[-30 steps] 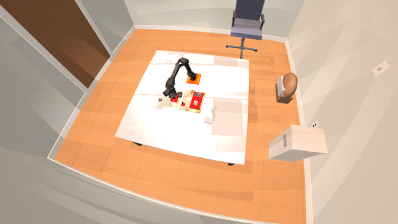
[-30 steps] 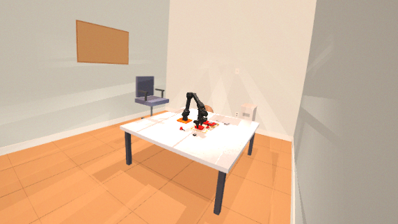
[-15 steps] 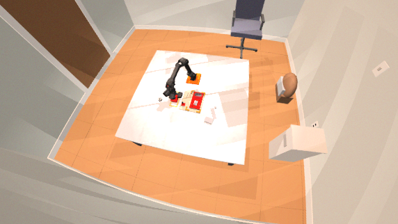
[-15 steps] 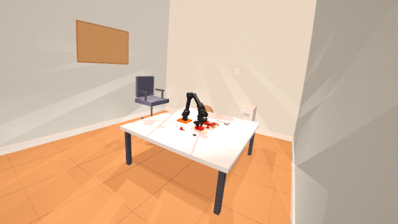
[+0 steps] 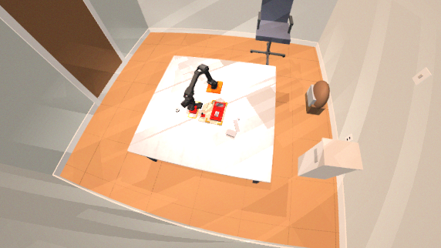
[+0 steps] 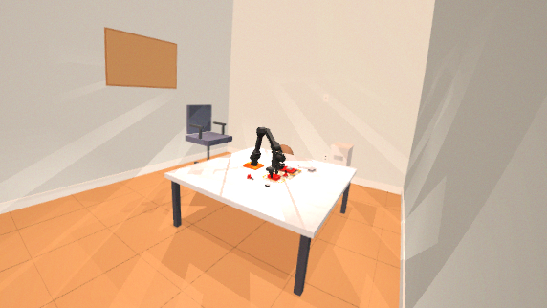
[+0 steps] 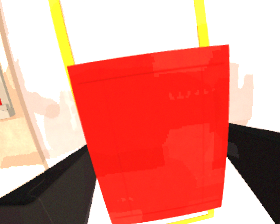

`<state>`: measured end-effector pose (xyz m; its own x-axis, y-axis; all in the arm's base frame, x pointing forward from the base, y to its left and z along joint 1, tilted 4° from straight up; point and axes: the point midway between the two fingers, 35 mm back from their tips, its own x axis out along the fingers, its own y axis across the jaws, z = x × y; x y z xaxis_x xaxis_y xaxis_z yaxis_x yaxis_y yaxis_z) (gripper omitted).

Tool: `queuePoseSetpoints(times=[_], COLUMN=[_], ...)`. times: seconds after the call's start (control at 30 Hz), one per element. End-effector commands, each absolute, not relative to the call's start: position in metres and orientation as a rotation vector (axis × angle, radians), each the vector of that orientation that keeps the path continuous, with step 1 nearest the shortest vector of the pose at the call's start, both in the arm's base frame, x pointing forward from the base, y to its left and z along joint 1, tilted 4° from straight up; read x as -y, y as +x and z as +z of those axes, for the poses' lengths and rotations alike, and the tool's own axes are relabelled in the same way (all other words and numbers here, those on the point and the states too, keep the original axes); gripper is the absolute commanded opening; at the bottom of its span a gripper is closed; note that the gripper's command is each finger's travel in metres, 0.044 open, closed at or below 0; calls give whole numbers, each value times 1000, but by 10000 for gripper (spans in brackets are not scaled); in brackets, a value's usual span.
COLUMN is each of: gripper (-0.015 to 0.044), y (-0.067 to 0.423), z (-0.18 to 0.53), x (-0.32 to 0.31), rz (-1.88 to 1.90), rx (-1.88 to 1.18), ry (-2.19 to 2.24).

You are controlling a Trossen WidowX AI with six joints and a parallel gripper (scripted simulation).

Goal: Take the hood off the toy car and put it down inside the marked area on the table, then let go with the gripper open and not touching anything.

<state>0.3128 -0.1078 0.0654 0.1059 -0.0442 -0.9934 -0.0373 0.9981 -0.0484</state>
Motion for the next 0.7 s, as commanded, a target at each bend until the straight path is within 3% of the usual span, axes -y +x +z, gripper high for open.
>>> queuePoseSetpoints(times=[0.0, 0.07, 0.6, 0.67], gripper=[0, 0, 420, 440], y=[312, 312, 312, 313], z=[62, 62, 65, 70], x=[107, 107, 108, 108], rz=[3, 3, -5, -5], rx=[-1472, -1472, -1467, -1468], ry=[-64, -64, -66, -66])
